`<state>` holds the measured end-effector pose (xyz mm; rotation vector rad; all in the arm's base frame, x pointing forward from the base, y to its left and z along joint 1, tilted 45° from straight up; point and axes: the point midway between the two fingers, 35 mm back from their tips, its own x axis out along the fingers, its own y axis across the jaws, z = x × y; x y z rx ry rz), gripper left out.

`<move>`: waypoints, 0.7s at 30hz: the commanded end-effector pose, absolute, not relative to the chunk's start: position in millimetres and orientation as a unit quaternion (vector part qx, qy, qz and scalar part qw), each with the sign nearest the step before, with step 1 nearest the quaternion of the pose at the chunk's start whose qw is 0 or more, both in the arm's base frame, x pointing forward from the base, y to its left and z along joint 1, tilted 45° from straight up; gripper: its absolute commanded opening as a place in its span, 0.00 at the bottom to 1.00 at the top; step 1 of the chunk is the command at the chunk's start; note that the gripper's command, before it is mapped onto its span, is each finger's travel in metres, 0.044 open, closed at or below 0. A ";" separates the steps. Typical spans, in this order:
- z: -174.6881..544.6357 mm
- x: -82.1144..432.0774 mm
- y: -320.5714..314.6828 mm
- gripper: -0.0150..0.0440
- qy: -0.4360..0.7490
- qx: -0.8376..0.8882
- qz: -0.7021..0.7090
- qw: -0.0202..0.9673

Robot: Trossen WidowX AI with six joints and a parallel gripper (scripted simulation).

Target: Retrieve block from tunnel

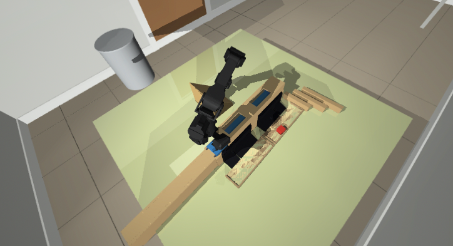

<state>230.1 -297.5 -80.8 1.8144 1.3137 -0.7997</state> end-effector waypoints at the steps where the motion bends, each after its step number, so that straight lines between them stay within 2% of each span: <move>1: -79.9 230.5 -298.1 0.64 0.512 0.708 -0.312 0.374; 10: -79.9 230.5 -298.1 0.25 0.512 0.708 -0.312 0.374; 21: -79.7 230.9 -296.7 0.25 0.512 0.708 -0.312 0.374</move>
